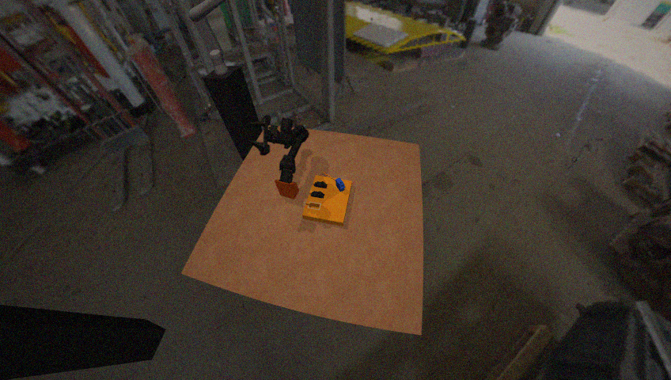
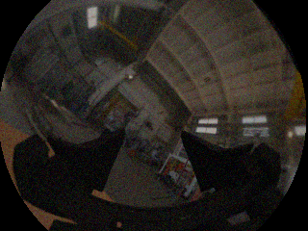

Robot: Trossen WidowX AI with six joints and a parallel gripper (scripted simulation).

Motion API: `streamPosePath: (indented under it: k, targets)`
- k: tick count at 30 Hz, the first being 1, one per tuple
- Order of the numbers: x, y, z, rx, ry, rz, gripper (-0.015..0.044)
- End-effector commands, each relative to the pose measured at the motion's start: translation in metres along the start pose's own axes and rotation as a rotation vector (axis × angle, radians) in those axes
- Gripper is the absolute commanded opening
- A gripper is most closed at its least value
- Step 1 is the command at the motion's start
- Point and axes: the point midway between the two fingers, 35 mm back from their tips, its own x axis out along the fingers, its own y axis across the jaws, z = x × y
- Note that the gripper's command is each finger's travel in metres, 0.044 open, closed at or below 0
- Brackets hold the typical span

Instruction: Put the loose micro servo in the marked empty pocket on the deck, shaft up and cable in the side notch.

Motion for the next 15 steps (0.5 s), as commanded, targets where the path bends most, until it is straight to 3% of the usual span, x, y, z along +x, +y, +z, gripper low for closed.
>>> streamPosePath:
  k: [1,15]
  targets:
    - [0.000,0.001,0.001,0.001,-0.004,0.004,0.0426]
    - [-0.019,0.057,0.072,0.058,-0.246,0.324,0.0440]
